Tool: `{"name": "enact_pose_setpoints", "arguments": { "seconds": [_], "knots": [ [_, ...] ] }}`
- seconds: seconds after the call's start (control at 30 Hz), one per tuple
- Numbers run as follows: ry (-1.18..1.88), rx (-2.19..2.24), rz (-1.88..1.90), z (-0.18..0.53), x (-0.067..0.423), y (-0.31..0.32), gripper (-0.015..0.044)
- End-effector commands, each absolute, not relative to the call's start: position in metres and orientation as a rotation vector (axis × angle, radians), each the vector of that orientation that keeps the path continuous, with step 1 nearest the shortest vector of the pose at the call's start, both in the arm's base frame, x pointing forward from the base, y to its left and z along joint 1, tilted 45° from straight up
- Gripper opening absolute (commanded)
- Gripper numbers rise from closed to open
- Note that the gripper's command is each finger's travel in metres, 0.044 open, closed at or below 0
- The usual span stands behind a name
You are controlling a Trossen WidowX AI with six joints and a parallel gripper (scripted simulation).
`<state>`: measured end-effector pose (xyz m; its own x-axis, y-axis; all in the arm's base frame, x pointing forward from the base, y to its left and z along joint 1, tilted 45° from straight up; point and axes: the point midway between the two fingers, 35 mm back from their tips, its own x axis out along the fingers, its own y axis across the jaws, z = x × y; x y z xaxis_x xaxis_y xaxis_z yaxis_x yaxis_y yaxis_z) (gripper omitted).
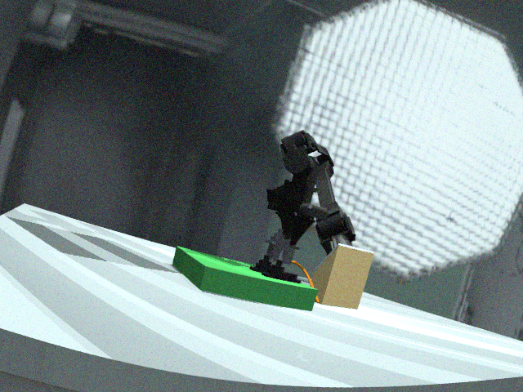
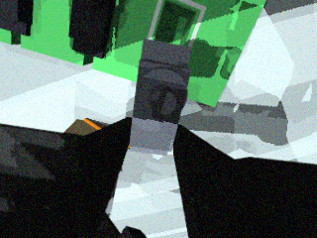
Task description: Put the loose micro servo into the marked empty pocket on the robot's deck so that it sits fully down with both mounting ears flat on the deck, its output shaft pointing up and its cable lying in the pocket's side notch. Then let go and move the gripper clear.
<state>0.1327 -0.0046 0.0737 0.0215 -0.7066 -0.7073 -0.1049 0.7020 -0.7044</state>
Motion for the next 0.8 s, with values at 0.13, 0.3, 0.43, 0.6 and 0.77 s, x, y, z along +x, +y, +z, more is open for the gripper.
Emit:
{"name": "enact_pose_setpoints", "arguments": {
  "seconds": [0.13,0.3,0.43,0.6,0.77],
  "knots": [
    [1.489,-0.698,-0.525,0.077,0.165,-0.003,0.0],
    [1.48,-0.682,-0.54,0.077,0.18,-0.003,0.0],
    [1.474,-0.668,-0.553,0.077,0.18,-0.003,0.0],
    [1.45,-0.617,-0.598,0.077,0.18,-0.003,0.0],
    [1.435,-0.586,-0.626,0.077,0.18,-0.003,0.0]
  ]
}}
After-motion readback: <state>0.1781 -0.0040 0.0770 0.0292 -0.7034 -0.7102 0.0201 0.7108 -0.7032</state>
